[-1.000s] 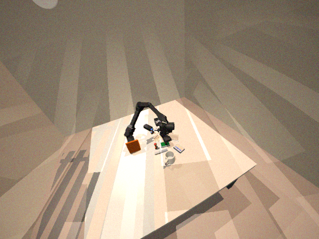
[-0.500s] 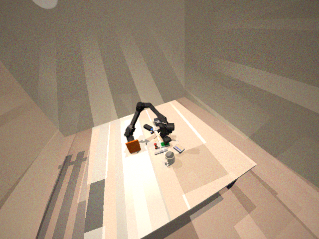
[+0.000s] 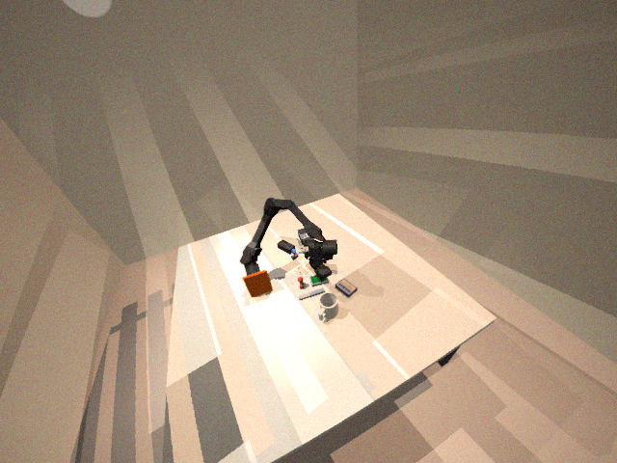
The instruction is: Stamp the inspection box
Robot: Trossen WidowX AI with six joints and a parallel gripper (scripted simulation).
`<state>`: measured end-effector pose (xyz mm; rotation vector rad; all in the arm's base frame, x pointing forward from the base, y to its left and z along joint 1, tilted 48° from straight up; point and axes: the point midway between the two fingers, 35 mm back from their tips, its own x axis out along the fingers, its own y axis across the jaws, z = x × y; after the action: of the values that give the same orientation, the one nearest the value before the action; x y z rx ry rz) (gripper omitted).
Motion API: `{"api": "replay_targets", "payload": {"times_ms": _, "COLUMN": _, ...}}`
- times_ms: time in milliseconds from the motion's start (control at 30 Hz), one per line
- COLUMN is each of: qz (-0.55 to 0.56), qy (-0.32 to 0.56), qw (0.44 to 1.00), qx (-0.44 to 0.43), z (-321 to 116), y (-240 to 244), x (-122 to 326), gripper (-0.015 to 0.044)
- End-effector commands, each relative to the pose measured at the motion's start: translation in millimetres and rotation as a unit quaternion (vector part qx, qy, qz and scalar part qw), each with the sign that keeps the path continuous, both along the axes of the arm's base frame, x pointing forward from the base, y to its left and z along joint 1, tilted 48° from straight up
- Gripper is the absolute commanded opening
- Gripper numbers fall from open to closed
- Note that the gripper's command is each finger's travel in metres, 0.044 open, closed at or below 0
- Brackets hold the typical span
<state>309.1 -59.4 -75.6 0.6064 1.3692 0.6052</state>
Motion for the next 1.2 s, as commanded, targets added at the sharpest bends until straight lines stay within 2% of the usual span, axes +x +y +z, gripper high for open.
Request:
{"api": "replay_targets", "payload": {"times_ms": 0, "qz": -0.001, "qy": 0.003, "qw": 1.0, "qx": 0.004, "z": -1.3, "y": 3.6, "x": -0.7, "gripper": 0.0}}
{"api": "replay_targets", "payload": {"times_ms": 1167, "qz": 0.001, "qy": 0.0, "qw": 1.0, "qx": 0.003, "z": -4.8, "y": 7.5, "x": -0.2, "gripper": 0.0}}
